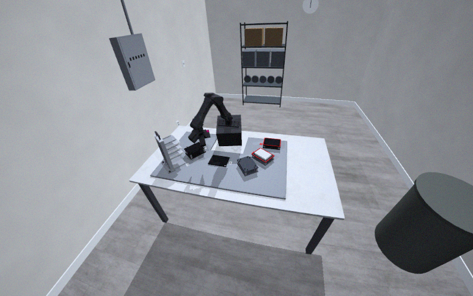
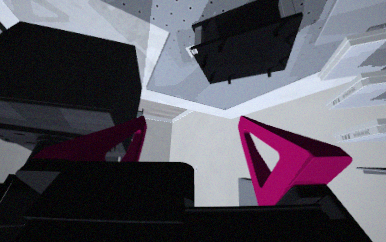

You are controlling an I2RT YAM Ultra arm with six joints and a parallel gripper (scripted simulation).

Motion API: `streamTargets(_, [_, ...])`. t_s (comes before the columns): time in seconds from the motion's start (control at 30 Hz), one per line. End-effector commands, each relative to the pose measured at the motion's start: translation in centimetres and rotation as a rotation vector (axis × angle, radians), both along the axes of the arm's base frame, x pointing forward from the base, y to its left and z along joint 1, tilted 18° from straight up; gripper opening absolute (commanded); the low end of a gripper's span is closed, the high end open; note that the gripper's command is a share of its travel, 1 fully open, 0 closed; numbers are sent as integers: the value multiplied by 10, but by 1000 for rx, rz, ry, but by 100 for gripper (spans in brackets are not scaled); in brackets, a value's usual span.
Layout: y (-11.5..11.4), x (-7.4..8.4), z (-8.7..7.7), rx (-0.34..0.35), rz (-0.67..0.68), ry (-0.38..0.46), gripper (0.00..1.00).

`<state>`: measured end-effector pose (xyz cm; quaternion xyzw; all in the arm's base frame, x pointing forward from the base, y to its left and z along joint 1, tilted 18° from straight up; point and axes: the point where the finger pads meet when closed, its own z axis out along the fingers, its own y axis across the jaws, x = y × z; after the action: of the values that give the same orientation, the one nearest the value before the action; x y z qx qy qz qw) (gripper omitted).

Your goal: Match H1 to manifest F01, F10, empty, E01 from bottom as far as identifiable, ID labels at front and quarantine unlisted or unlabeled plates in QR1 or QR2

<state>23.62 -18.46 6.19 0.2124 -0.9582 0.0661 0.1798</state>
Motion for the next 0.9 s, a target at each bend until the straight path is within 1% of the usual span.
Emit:
streamTargets(0.0, [-1, 1, 3, -5, -1, -8, 100])
streamTargets(0.53, [-1, 1, 3, -5, -1, -8, 100])
streamTargets(0.57, [2, 2, 4, -8, -15, -31, 0])
streamTargets(0.77, [19, 12, 9, -15, -95, -162, 0])
streamTargets(0.83, [25, 15, 10, -15, -101, -172, 0])
streamTargets(0.87, [28, 16, 11, -13, -116, -194, 0])
